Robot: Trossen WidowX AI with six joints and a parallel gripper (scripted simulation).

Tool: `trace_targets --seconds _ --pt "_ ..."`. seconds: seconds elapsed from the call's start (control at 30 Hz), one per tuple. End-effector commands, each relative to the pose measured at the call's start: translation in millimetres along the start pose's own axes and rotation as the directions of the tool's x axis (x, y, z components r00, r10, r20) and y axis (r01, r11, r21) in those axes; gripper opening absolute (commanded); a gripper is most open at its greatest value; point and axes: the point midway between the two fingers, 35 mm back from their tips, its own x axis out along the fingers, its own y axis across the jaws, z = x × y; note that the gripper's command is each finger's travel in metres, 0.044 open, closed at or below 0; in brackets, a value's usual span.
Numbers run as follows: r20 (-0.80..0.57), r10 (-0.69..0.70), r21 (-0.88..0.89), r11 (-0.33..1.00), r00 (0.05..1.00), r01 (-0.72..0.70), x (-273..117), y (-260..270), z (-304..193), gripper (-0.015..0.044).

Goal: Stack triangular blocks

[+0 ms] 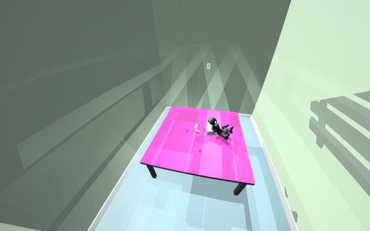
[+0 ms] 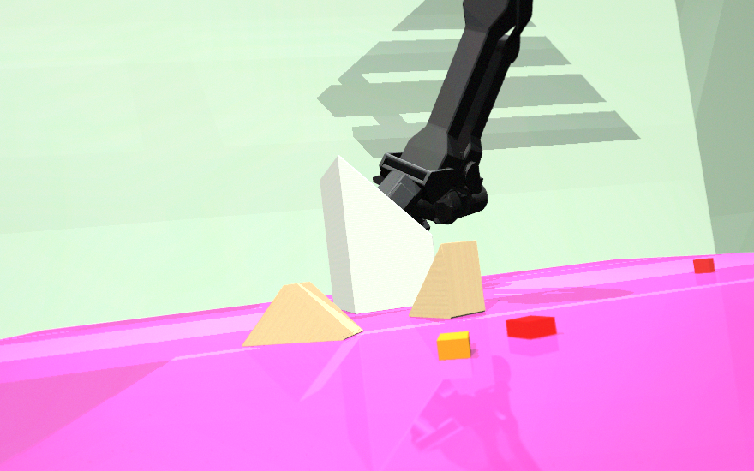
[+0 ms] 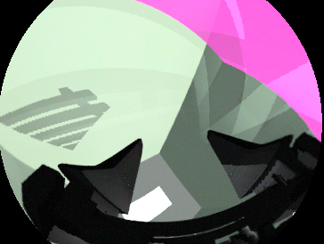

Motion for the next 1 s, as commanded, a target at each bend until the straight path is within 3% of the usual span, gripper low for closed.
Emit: trace_targets --seconds 0.0,0.13,0.47,0.7,0.97 --pt "0.002 0.0 -0.001 1.0 1.0 0.0 0.0 0.6 0.4 0.0426" --pt "0.049 -0.011 -0.013 1.0 0.999 0.011 1.0 14.9 10.7 0.044" --pt "0.465 0.162 -0.131 0.985 0.871 -0.113 -74.0 88.4 79.9 0.044" --pt "0.715 0.254 -0.225 0.966 0.651 -0.129 -157.4 124.6 105.6 0.044" --pt "0.909 0.301 -0.288 0.954 0.289 -0.087 -271.4 148.1 99.9 0.044"
